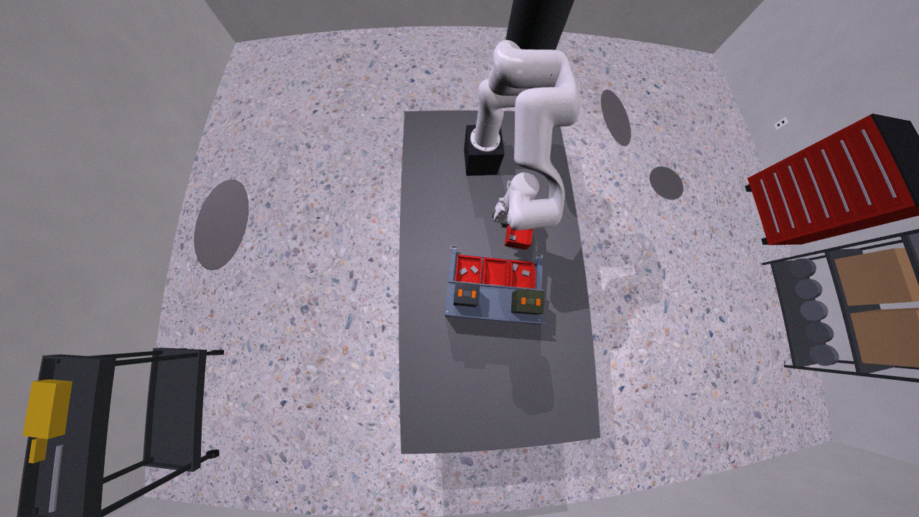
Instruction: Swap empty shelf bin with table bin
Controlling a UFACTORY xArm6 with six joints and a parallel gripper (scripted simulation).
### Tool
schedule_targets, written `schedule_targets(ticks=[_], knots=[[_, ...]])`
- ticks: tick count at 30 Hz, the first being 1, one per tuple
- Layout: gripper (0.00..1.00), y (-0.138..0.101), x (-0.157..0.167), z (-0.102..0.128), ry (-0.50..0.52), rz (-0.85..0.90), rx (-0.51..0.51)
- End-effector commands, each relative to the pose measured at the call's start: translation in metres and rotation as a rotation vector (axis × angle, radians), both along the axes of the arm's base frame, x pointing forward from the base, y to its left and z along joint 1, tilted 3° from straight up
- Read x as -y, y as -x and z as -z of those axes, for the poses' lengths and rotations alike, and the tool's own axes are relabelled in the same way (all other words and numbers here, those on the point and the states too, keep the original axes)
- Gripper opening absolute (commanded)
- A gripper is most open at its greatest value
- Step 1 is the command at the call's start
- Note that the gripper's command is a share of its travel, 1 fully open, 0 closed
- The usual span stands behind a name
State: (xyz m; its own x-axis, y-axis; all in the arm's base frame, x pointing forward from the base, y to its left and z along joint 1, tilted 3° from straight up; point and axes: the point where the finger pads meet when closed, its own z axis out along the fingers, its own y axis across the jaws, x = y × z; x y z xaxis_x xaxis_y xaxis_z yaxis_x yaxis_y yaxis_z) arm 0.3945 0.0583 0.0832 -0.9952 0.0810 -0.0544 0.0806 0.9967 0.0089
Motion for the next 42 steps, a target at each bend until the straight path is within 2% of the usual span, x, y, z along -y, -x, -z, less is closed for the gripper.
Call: schedule_targets(ticks=[1, 17, 22, 29, 42], knots=[[0.00, -0.001, 0.000, -0.001, -0.001, 0.000, 0.003], [0.00, 0.000, -0.012, 0.005, -0.001, 0.007, 0.003], [0.00, 0.003, -0.041, 0.018, -0.001, 0.022, 0.002], [0.00, 0.016, -0.096, 0.045, -0.002, 0.051, 0.002], [0.00, 0.039, -0.151, 0.073, -0.005, 0.080, 0.003]])
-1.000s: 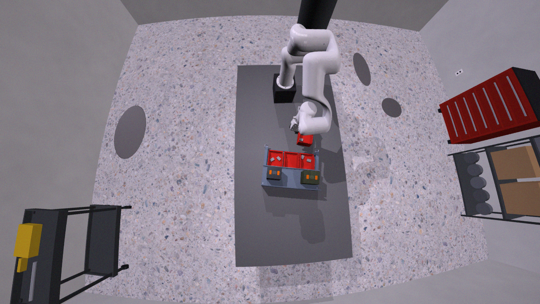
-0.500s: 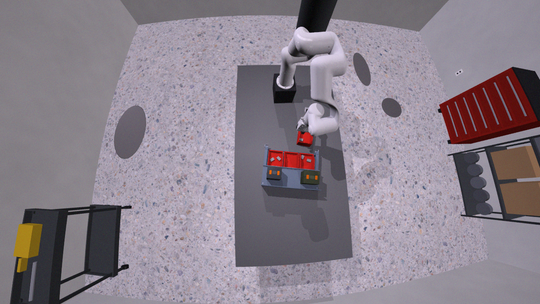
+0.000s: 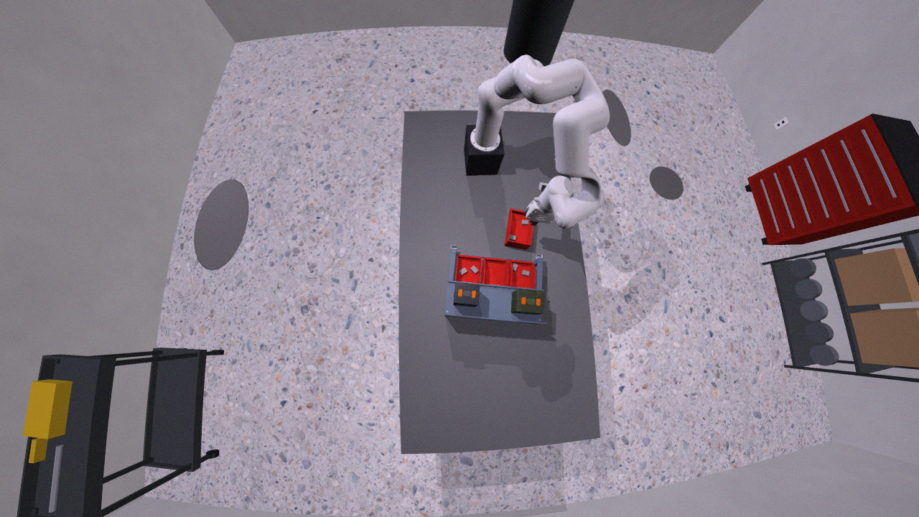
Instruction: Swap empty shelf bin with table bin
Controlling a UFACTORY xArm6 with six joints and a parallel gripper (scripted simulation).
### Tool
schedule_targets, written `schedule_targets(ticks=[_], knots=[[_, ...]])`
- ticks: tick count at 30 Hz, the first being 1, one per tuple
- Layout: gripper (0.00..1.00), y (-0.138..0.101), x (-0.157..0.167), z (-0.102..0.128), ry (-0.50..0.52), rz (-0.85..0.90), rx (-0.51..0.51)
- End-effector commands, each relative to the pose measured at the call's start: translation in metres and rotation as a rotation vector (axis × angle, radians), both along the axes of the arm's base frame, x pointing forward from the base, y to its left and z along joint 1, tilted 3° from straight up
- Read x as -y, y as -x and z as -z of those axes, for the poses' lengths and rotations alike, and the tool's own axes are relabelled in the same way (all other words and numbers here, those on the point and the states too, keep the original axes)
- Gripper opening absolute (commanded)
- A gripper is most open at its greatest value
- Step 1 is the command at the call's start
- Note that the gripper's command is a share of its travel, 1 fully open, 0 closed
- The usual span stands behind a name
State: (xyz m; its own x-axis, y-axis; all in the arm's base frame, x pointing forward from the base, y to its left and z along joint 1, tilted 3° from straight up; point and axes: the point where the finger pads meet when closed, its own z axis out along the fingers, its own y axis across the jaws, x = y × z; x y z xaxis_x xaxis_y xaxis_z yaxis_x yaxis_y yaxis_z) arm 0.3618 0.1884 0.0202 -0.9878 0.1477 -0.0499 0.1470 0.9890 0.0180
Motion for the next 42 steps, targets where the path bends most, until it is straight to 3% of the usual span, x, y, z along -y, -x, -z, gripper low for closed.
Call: schedule_targets(ticks=[1, 28, 29, 42], knots=[[0.00, 0.0078, -0.0229, 0.0107, 0.005, 0.014, 0.006], [0.00, 0.0096, -0.0261, 0.0124, 0.005, 0.016, 0.006], [0.26, 0.0096, -0.0261, 0.0124, 0.005, 0.016, 0.006], [0.26, 0.0096, -0.0261, 0.0124, 0.005, 0.016, 0.006]])
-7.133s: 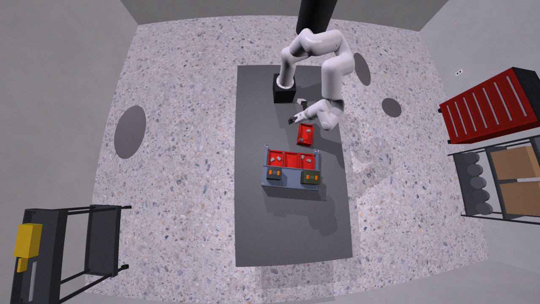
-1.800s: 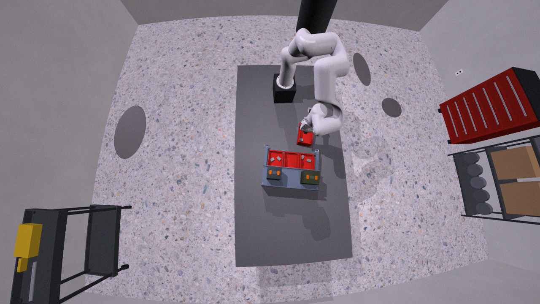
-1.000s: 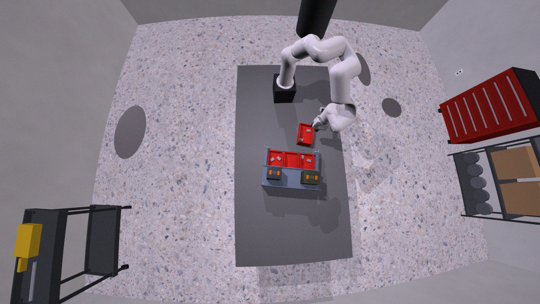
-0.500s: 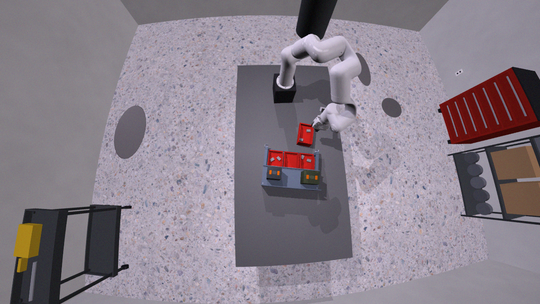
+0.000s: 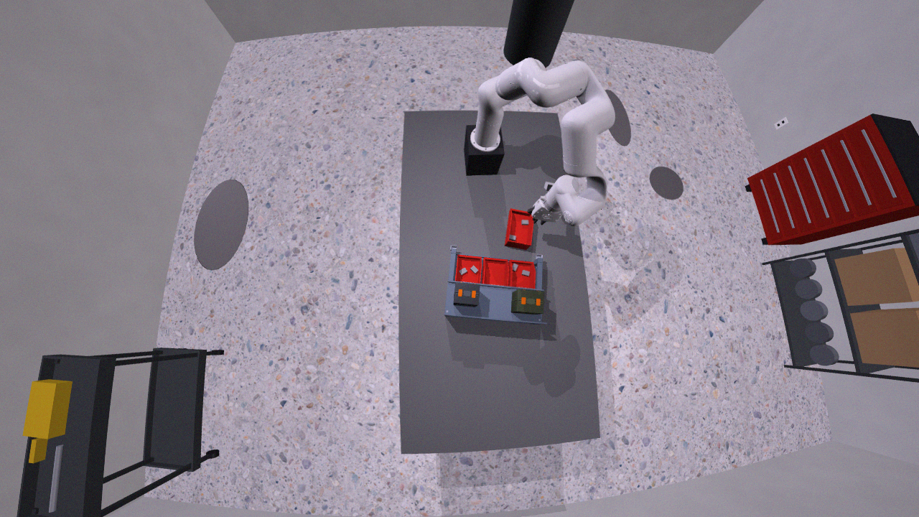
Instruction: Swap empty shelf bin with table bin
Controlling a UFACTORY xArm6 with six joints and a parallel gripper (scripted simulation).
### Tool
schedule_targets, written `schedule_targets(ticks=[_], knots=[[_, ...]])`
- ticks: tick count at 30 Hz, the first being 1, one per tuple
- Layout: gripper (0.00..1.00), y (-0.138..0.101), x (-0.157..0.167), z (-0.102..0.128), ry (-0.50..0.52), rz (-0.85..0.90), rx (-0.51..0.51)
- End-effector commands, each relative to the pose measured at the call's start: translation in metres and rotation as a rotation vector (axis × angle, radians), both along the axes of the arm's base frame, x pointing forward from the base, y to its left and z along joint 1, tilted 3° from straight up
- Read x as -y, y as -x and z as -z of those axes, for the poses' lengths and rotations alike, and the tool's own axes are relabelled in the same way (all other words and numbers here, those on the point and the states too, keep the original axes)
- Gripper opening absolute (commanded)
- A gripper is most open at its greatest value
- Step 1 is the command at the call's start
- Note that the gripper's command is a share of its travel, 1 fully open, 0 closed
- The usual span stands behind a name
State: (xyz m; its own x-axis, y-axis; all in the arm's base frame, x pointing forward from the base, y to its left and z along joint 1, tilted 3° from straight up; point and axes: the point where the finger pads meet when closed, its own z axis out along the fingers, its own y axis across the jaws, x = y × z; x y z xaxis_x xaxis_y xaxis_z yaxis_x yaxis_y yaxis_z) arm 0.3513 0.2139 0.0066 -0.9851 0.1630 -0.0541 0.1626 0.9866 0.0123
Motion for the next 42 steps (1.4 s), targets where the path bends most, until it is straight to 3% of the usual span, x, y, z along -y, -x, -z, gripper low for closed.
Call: schedule_targets(ticks=[1, 27, 42], knots=[[0.26, -0.001, -0.001, -0.001, -0.002, 0.000, 0.003], [0.26, -0.001, -0.001, 0.000, -0.002, 0.000, 0.003], [0.26, -0.002, -0.001, 0.014, -0.002, 0.000, 0.002]])
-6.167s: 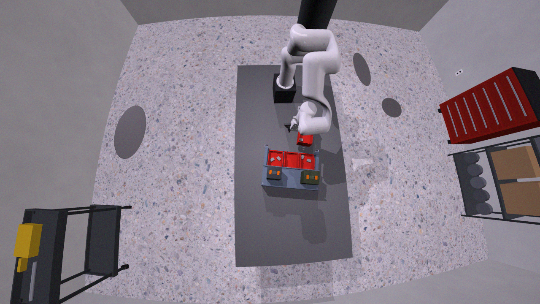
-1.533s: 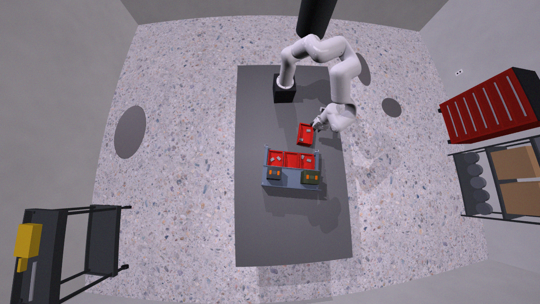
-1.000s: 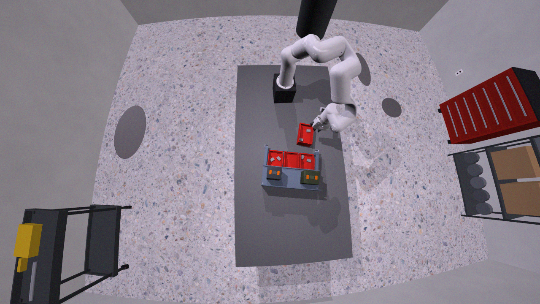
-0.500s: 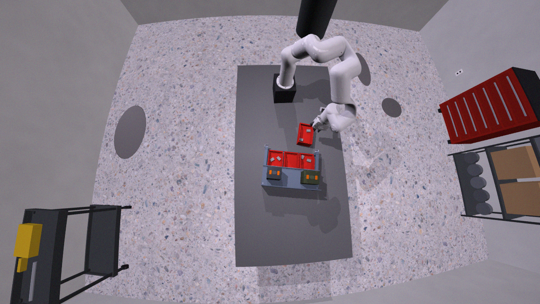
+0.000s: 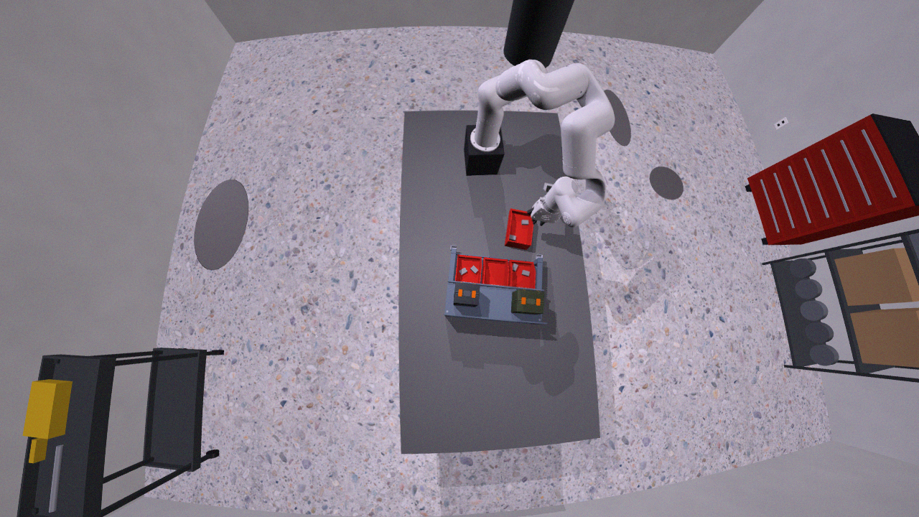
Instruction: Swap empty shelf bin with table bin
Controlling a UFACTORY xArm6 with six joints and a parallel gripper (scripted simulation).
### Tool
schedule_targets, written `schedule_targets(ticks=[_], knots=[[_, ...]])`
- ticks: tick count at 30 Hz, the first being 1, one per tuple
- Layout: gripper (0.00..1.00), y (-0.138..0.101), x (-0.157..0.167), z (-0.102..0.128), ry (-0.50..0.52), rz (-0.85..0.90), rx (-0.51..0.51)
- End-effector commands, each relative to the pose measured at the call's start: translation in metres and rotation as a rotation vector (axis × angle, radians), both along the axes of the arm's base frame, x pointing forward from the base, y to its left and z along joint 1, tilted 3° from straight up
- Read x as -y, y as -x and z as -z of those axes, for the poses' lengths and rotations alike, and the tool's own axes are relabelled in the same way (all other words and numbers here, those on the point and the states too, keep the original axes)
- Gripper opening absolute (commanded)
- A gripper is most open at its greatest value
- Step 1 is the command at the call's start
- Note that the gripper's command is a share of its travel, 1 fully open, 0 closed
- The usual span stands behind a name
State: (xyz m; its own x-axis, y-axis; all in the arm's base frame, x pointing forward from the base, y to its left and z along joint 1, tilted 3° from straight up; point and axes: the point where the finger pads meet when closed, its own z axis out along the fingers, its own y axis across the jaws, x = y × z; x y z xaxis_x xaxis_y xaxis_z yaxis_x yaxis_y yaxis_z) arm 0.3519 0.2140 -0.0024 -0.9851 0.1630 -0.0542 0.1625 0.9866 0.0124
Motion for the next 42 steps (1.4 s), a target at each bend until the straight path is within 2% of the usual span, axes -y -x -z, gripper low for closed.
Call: schedule_targets(ticks=[1, 25, 42], knots=[[0.26, -0.001, -0.001, 0.007, -0.002, 0.000, 0.002], [0.26, -0.004, -0.001, 0.049, -0.002, 0.000, 0.002], [0.26, -0.005, -0.001, 0.058, -0.002, 0.000, 0.002]])
